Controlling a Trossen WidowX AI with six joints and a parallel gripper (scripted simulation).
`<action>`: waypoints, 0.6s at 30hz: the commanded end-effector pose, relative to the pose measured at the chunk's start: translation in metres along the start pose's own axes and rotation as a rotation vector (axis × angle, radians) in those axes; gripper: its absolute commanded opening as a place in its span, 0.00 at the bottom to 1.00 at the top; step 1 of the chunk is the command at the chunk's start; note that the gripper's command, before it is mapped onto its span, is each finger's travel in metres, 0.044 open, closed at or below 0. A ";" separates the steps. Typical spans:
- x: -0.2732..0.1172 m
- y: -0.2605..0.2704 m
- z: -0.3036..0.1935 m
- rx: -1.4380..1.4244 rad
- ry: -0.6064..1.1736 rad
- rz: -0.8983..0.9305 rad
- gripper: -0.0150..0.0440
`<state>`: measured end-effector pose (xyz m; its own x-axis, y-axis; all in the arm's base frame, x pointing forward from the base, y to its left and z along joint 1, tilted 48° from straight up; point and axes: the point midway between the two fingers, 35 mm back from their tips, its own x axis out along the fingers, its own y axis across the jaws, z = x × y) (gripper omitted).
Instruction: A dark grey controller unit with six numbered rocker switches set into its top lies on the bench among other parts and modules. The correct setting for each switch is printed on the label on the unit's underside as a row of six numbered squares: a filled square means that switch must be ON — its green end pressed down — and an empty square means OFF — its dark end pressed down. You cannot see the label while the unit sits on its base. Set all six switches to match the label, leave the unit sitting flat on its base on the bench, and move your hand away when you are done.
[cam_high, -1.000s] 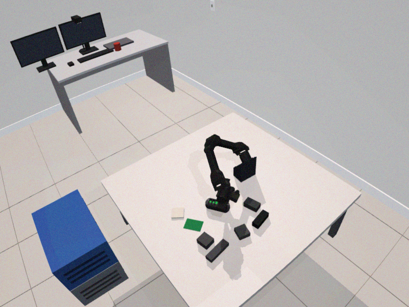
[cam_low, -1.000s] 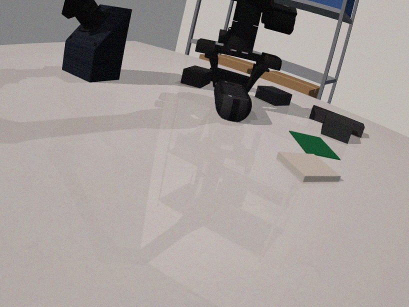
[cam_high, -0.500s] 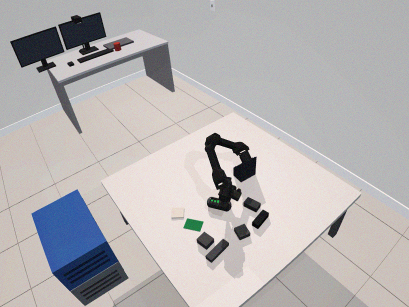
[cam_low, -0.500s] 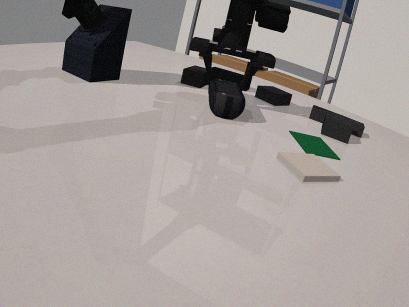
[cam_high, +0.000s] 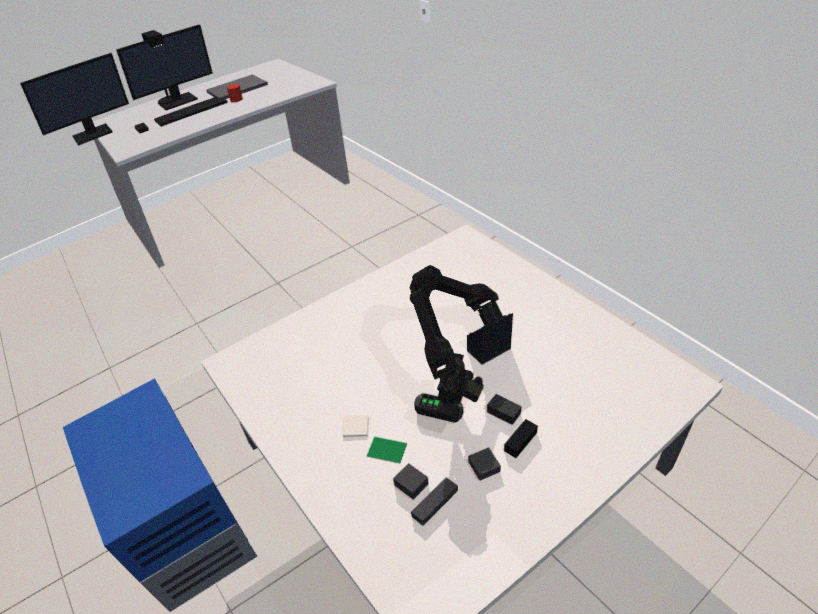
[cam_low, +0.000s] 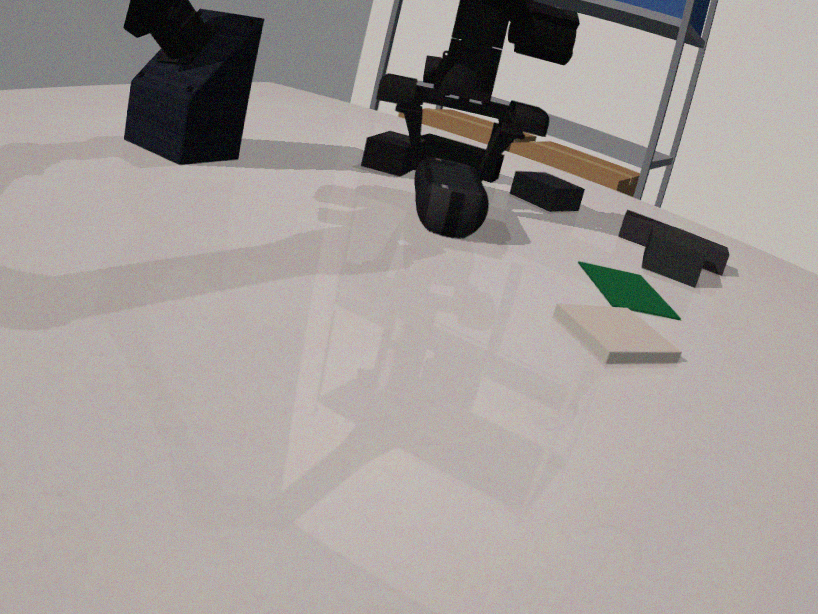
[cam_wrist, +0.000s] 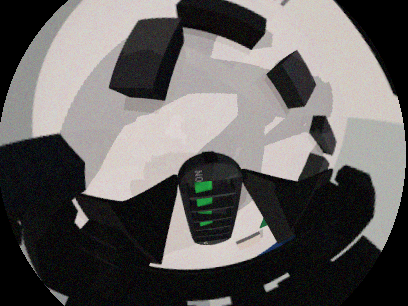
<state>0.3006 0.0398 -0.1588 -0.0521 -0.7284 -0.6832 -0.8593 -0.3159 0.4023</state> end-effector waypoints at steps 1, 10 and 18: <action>-0.011 -0.001 0.000 -0.002 -0.002 0.002 0.88; -0.050 -0.001 0.000 -0.004 -0.007 0.009 1.00; -0.072 -0.003 0.000 -0.006 -0.008 0.009 0.87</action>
<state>0.3010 0.0764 -0.1221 -0.0788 -0.7351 -0.6733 -0.8503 -0.3030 0.4304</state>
